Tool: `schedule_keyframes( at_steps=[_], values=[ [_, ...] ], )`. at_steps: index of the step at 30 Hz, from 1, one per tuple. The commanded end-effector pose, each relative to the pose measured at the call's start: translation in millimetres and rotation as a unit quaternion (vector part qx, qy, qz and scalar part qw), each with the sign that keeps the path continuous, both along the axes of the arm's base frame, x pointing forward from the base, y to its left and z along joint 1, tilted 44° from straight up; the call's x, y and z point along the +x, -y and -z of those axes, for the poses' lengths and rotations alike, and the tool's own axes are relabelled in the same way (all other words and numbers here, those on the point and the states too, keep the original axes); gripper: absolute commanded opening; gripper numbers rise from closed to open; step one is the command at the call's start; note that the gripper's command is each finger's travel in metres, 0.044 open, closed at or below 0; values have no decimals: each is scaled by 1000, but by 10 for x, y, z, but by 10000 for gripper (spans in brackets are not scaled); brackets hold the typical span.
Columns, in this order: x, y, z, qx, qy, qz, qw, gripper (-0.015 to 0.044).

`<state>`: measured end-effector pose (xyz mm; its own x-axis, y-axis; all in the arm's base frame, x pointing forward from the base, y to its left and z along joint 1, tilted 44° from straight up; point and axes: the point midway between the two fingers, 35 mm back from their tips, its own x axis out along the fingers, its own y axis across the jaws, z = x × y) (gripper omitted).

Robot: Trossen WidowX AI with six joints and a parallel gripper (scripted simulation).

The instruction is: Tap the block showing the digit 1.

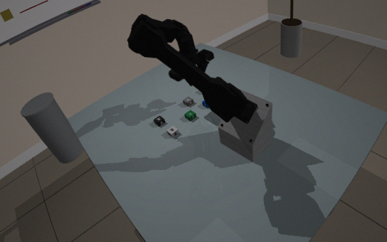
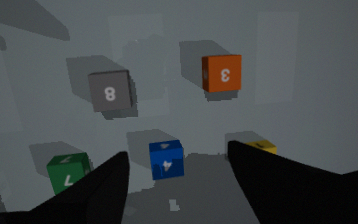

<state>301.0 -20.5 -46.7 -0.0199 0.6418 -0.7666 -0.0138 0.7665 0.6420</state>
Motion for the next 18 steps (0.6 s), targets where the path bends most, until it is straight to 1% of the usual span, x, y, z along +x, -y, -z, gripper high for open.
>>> schedule_keyframes(
  at_steps=[1,2,3,7,12,14,18],
  values=[
    [29,-370,-470,3,-5,1,1000,361],
    [29,-479,-613,4,-5,1,1000,387],
    [18,-591,-756,5,-4,1,1000,400],
    [-133,-1033,-1309,15,-3,0,1000,400],
    [-529,-1504,-1917,36,-7,-6,999,400],
    [-599,-1558,-1993,39,-8,-8,999,400],
    [-599,-1558,-1993,39,-8,-8,999,400]
  ],
)
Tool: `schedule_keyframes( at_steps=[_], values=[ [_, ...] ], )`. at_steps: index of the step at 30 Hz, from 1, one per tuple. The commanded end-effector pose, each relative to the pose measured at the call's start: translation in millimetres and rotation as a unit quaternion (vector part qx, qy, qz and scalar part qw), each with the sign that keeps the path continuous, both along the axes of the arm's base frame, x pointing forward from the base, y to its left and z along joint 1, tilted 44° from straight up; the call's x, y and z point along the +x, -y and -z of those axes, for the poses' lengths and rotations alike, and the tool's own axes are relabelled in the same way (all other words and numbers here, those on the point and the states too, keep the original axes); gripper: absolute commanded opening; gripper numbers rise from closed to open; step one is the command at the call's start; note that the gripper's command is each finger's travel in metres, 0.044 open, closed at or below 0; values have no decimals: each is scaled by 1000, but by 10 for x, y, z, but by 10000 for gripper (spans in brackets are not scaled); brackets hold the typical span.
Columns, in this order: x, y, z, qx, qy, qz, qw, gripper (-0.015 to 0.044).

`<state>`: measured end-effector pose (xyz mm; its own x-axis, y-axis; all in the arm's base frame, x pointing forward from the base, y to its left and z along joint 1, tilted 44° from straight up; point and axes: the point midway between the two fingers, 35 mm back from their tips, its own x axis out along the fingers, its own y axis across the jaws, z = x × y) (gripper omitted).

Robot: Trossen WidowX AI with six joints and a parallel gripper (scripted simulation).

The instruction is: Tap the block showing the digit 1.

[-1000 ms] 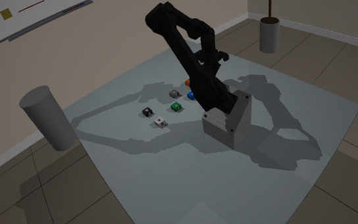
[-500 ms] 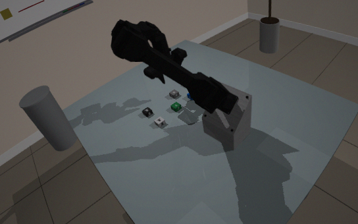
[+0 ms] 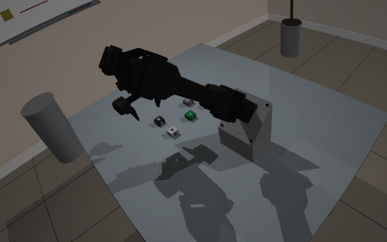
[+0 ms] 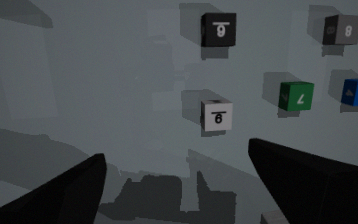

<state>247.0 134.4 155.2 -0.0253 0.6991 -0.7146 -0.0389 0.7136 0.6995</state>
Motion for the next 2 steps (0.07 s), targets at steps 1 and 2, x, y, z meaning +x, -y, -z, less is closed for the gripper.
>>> schedule_keyframes(
  at_steps=[1,2],
  values=[
    [-59,-10,25,0,-15,3,1000,400],
    [-59,-10,25,0,-15,3,1000,400]
  ],
)
